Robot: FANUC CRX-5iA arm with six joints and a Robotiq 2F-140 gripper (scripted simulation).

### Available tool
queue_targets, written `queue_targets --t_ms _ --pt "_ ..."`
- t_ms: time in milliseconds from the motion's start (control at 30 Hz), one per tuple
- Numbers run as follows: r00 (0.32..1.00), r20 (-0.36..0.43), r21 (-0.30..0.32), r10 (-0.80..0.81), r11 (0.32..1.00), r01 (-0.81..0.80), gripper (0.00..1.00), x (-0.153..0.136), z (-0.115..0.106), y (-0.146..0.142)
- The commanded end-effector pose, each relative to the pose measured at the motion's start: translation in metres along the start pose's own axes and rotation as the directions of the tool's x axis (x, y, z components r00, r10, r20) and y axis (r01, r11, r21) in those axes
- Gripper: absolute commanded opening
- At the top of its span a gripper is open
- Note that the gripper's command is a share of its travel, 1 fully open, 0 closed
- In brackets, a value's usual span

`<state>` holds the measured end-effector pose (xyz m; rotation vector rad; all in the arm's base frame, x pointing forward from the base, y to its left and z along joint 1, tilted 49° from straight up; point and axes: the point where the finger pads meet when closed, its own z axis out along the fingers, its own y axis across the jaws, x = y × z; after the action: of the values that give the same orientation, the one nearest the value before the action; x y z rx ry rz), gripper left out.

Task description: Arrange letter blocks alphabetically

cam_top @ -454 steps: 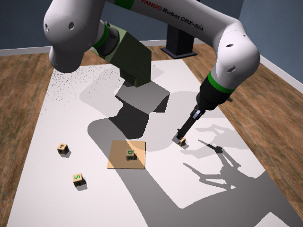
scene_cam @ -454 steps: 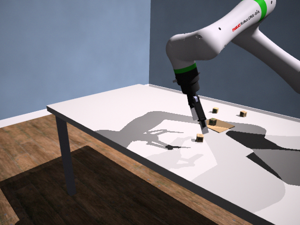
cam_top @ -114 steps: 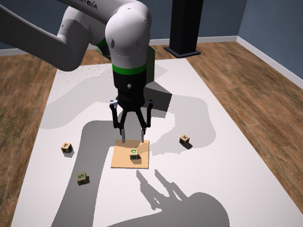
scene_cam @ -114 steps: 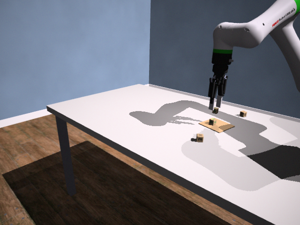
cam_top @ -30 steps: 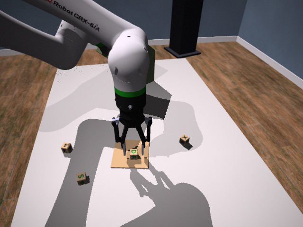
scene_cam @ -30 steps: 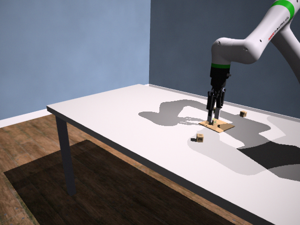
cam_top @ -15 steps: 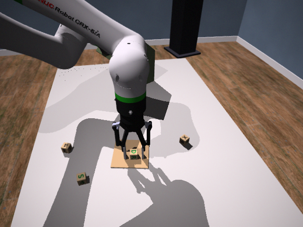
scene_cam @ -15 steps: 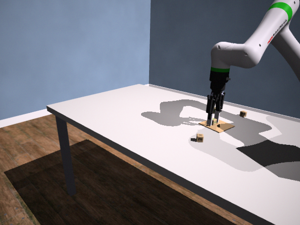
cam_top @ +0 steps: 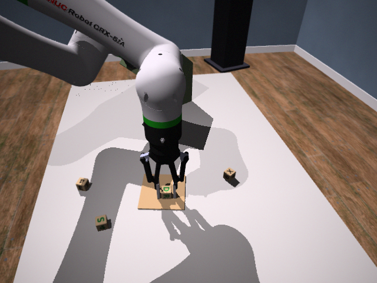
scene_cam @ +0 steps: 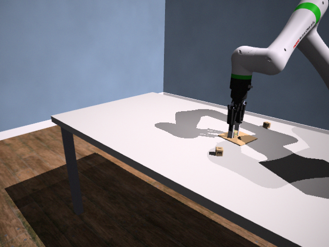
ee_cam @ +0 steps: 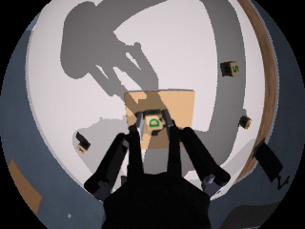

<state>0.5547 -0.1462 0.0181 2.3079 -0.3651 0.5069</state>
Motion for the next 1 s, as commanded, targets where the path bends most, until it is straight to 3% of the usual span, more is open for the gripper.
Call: queue_targets --t_ms 0,267,300,967 --pt "1.000 0.000 0.000 0.000 1.000 0.000 0.28 0.0001 -0.0002 -0.0002" --pt "1.000 0.000 0.000 0.000 1.000 0.000 0.28 0.0001 -0.0002 -0.0002" --pt "1.000 0.000 0.000 0.000 1.000 0.000 0.16 0.0001 -0.0002 -0.0002" --pt "1.000 0.000 0.000 0.000 1.000 0.000 0.16 0.0001 -0.0002 -0.0002"
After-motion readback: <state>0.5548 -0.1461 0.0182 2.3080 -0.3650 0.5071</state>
